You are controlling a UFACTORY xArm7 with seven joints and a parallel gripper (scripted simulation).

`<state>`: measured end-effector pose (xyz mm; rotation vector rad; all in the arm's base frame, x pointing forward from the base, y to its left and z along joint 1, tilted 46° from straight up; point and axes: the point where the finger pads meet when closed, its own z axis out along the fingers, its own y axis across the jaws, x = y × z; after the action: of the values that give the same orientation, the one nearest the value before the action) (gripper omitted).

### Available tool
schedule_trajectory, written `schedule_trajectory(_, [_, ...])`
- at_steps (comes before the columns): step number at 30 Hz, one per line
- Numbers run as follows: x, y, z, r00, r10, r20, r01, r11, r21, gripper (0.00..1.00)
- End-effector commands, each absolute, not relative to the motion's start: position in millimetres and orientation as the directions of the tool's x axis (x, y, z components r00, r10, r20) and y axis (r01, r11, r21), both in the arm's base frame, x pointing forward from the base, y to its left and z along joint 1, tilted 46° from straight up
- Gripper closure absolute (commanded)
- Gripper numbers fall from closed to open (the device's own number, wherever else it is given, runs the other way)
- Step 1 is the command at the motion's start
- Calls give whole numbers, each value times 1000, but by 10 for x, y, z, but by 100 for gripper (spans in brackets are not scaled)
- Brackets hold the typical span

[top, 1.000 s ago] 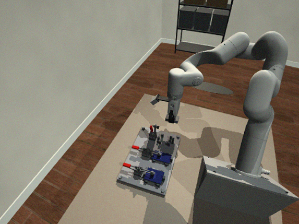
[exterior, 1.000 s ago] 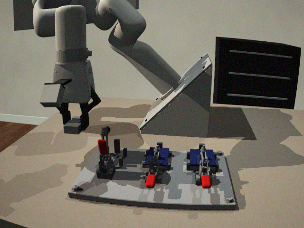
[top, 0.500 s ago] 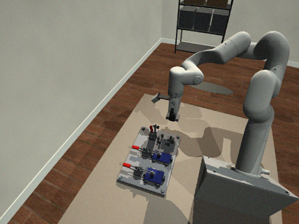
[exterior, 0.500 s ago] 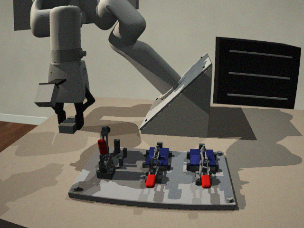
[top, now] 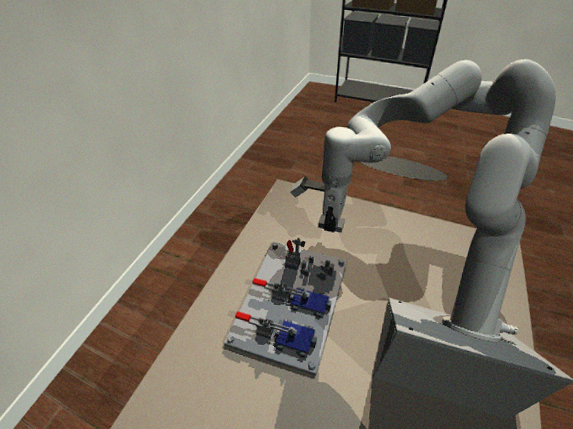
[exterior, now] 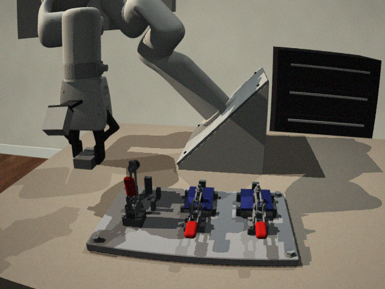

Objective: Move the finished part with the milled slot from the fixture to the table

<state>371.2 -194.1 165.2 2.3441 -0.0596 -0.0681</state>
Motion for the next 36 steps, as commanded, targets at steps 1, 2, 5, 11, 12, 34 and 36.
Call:
schedule_trajectory(1, [3728, -1930, 1663, 998, -61, -28, -22, -698, 716, 100])
schedule_trajectory(2, [3728, -1930, 1663, 998, -61, -28, -22, -698, 716, 100])
schedule_trajectory(5, [3728, -1930, 1663, 998, -61, -28, -22, -698, 716, 100])
schedule_trajectory(11, [3728, -1930, 1663, 998, -61, -28, -22, -698, 716, 100])
schedule_trajectory(12, [3728, -1930, 1663, 998, -61, -28, -22, -698, 716, 100])
schedule_trajectory(34, [3721, -2009, 1588, 998, -61, -28, -22, -698, 716, 100])
schedule_trajectory(36, [3719, -2034, 1562, 998, -61, -28, -22, -698, 716, 100])
